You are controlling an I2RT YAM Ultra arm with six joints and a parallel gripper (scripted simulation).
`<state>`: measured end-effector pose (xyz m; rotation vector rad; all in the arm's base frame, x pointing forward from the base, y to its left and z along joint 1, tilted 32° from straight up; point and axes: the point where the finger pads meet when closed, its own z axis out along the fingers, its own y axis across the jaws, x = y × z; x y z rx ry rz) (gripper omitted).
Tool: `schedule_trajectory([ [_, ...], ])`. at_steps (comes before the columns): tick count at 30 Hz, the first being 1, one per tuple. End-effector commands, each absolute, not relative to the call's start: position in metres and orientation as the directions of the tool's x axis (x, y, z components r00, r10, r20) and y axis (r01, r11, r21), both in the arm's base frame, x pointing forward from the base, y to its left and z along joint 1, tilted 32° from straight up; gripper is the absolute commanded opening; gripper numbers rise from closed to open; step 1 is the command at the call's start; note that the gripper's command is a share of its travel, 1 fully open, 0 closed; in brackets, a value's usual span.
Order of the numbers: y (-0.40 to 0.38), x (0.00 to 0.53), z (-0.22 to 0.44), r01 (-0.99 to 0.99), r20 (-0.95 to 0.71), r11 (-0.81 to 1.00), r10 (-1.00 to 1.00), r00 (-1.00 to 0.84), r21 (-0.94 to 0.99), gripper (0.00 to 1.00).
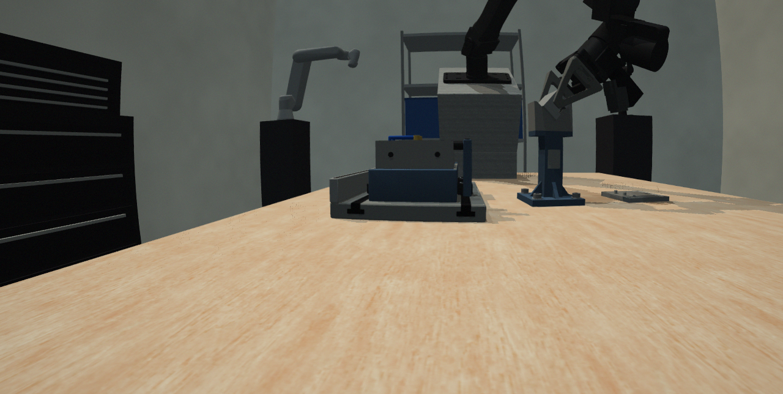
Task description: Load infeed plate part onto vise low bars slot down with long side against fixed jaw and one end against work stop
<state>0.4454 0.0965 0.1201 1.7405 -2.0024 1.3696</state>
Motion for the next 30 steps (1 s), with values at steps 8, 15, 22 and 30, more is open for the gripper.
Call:
schedule_trajectory([
  [8, 0.1, 0.446, 0.117, -0.844, 0.634, -0.103, -0.708, -0.31, -0.527, 0.81],
  [15, 0.099, 0.446, 0.127, -0.833, 0.614, -0.093, -0.72, -0.322, -0.546, 0.81],
  [22, 0.097, 0.447, 0.127, -0.834, 0.602, -0.085, -0.732, -0.32, -0.546, 0.81],
  [30, 0.098, 0.448, 0.128, -0.831, 0.589, -0.084, -0.745, -0.314, -0.55, 0.81],
])
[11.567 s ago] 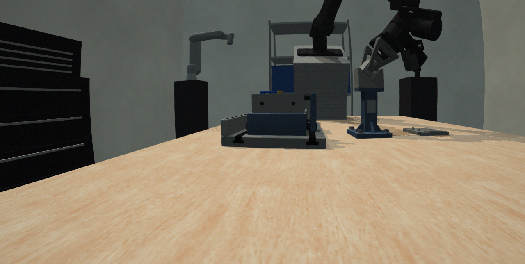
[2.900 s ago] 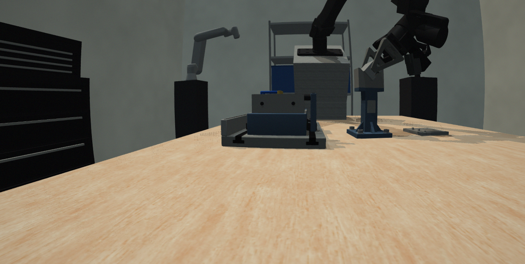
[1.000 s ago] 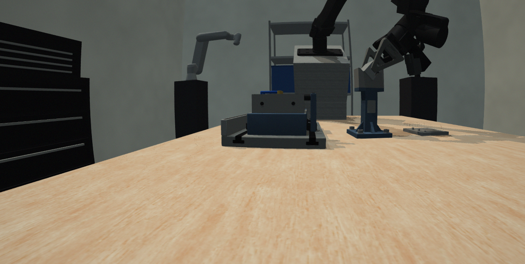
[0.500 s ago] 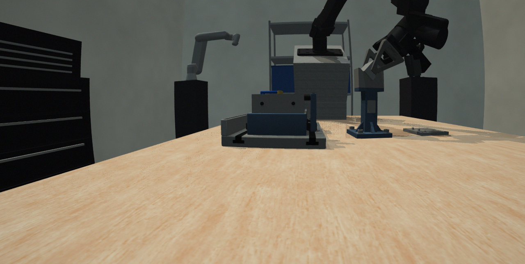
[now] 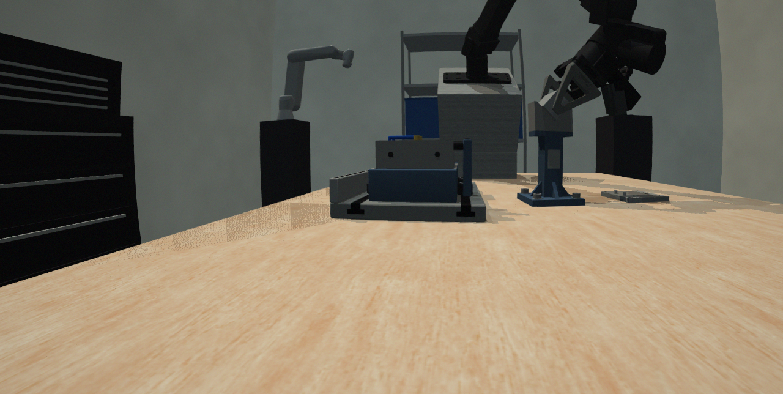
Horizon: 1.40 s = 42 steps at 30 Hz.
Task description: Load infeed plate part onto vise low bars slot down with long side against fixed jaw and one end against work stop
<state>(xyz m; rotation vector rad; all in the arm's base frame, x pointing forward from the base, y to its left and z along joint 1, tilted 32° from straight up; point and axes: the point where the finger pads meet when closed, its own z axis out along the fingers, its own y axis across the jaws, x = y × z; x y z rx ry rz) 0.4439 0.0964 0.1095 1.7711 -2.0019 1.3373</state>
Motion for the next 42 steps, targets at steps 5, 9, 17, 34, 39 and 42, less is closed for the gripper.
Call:
schedule_trajectory([
  [5, 0.0969, 0.4447, 0.1237, -0.838, 0.589, -0.091, -0.752, -0.296, -0.538, 0.81],
  [9, 0.0953, 0.4451, 0.1237, -0.839, 0.578, -0.088, -0.763, -0.291, -0.538, 0.81],
  [17, 0.0979, 0.4445, 0.1238, -0.838, 0.558, -0.093, -0.784, -0.272, -0.538, 0.81],
  [34, 0.098, 0.4444, 0.1238, -0.837, 0.483, -0.094, -0.849, -0.215, -0.539, 0.81],
  [39, 0.0934, 0.4454, 0.1239, -0.838, 0.446, -0.086, -0.873, -0.198, -0.539, 0.81],
  [42, 0.0934, 0.4454, 0.1239, -0.837, 0.421, -0.086, -0.889, -0.18, -0.54, 0.81],
])
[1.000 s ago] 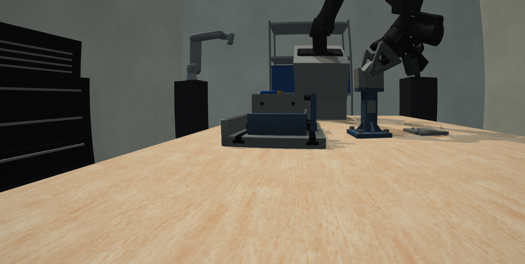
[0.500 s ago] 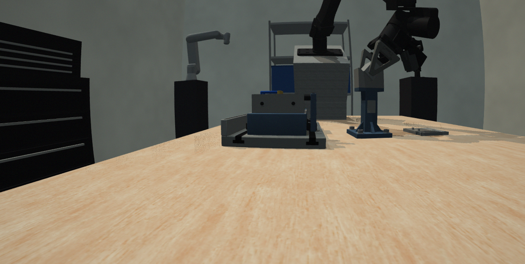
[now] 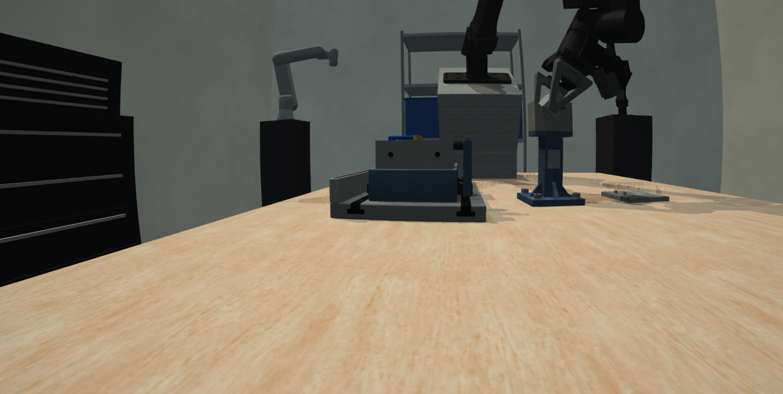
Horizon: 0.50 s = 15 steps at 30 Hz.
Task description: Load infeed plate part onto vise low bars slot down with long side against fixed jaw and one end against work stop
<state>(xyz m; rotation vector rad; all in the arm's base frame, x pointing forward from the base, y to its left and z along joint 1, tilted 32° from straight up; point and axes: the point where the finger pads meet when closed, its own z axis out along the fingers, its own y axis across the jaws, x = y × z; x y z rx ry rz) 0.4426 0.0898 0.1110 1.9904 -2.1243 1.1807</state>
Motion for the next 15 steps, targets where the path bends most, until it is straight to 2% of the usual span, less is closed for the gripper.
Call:
schedule_trajectory([
  [1, 0.0934, 0.4454, 0.1239, -0.837, 0.413, -0.086, -0.894, -0.174, -0.54, 0.81],
  [15, 0.0933, 0.4454, 0.1241, -0.836, 0.304, -0.087, -0.948, -0.098, -0.541, 0.81],
])
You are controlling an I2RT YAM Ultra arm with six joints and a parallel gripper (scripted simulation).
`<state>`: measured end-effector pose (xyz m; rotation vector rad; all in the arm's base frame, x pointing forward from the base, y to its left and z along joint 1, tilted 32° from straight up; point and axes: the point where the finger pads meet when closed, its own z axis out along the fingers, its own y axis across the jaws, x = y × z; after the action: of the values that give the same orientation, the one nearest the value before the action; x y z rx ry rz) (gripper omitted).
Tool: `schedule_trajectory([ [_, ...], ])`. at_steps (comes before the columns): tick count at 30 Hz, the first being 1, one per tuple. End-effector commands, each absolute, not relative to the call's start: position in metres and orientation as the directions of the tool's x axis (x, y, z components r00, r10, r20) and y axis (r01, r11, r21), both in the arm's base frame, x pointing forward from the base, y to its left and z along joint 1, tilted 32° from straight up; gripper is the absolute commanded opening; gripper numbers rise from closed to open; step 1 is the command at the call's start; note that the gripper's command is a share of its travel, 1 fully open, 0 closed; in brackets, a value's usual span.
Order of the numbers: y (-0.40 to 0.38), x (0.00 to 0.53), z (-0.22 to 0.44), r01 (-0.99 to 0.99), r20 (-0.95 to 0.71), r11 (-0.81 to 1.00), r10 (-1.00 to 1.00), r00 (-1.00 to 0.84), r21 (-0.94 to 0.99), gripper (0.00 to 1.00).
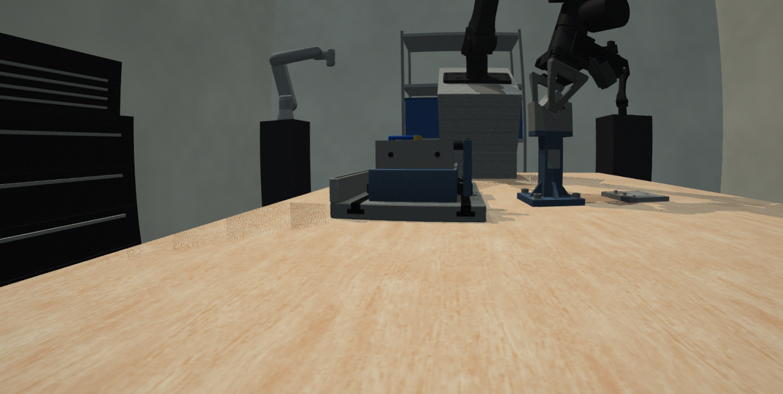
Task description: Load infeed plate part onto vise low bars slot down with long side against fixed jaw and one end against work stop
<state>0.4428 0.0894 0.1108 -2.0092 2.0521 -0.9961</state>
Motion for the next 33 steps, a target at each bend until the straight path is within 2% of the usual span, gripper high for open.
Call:
schedule_trajectory([
  [1, 0.093, 0.445, 0.124, -0.836, 0.294, -0.088, -0.951, -0.091, -0.541, 0.81],
  [33, 0.094, 0.448, 0.129, -0.828, 0.014, -0.088, -0.995, 0.097, -0.554, 0.81],
])
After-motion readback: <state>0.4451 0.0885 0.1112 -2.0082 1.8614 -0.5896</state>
